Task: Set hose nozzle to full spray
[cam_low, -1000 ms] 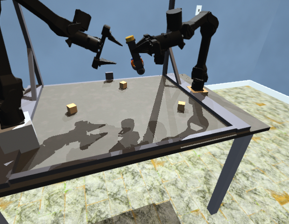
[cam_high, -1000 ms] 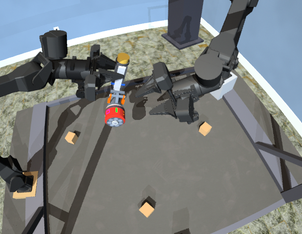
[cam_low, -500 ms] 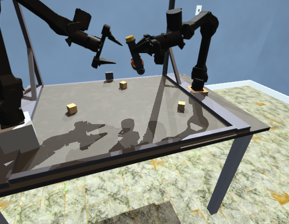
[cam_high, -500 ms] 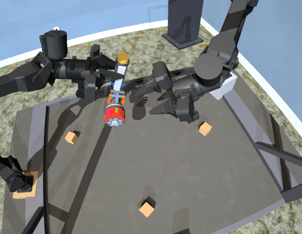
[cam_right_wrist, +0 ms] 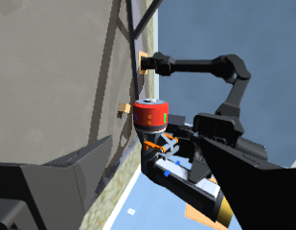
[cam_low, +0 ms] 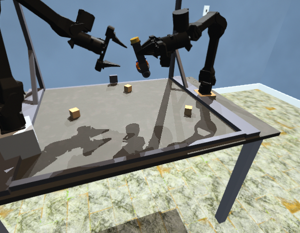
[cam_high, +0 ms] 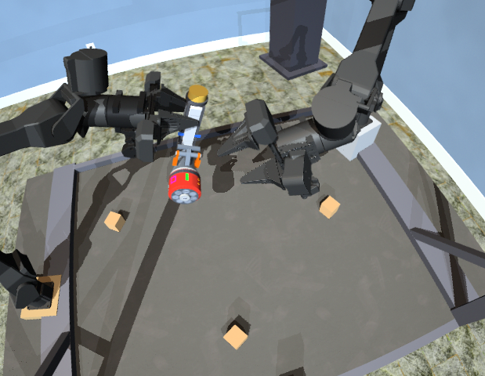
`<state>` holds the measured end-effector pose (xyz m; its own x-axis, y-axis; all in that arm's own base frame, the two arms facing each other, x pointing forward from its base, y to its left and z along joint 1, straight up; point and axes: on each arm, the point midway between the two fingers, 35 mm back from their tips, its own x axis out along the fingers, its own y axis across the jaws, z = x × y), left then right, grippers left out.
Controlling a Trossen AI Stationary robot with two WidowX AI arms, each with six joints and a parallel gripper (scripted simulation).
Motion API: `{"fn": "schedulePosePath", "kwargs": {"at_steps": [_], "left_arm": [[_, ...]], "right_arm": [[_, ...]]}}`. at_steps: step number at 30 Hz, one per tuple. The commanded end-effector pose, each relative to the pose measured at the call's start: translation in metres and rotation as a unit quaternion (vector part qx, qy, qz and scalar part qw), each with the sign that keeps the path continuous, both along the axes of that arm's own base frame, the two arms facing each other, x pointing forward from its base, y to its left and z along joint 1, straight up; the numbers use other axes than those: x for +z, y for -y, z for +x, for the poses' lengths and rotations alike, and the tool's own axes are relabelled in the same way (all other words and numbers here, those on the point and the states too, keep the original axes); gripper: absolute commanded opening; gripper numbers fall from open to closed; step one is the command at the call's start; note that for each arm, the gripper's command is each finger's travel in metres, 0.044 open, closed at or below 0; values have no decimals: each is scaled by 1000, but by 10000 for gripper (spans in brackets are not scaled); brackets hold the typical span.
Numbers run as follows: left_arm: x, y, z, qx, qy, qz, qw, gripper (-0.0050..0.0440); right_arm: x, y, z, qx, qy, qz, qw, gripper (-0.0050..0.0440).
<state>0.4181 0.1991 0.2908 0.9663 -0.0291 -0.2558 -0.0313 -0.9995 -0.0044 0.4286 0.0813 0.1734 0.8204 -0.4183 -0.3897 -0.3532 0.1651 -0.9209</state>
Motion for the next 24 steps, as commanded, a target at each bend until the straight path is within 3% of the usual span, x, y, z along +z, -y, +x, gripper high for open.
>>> {"fn": "schedulePosePath", "kwargs": {"at_steps": [1, 24], "left_arm": [[15, 1, -2, 0, 16, 9, 1000, 167], [15, 1, -2, 0, 16, 9, 1000, 167]], "right_arm": [[3, 0, 0, 1, 3, 0, 1000, 410], [-7, 9, 18, 1, 2, -1, 1000, 410]]}}
